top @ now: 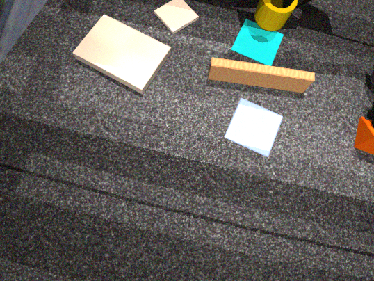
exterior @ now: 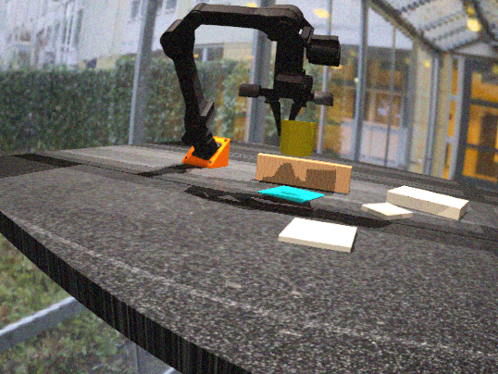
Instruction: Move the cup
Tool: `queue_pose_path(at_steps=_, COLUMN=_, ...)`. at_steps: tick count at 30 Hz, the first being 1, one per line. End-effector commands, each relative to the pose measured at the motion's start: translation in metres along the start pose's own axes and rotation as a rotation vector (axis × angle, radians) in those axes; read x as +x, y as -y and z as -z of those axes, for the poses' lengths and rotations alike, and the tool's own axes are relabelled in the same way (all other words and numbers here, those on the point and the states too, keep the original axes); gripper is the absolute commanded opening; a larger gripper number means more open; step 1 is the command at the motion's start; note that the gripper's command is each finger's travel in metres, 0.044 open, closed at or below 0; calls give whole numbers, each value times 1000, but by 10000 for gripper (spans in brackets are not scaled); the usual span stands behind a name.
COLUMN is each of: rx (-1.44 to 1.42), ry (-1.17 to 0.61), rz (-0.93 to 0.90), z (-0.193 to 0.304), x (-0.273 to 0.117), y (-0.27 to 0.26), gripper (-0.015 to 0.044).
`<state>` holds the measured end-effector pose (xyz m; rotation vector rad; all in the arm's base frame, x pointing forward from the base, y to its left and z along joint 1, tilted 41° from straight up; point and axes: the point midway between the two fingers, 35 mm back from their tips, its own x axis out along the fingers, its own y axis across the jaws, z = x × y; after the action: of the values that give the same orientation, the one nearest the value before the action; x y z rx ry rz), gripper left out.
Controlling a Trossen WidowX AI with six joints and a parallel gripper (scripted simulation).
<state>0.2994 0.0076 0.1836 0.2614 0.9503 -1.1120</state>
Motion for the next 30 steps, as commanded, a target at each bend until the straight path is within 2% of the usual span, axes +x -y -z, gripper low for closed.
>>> queue_pose_path(at_steps=1, rx=-5, ry=4, rz=1, z=0, x=4, y=0, gripper=0)
queue_pose_path(at_steps=30, rx=-4, ry=5, rz=0, z=-1, x=36, y=-1, gripper=0)
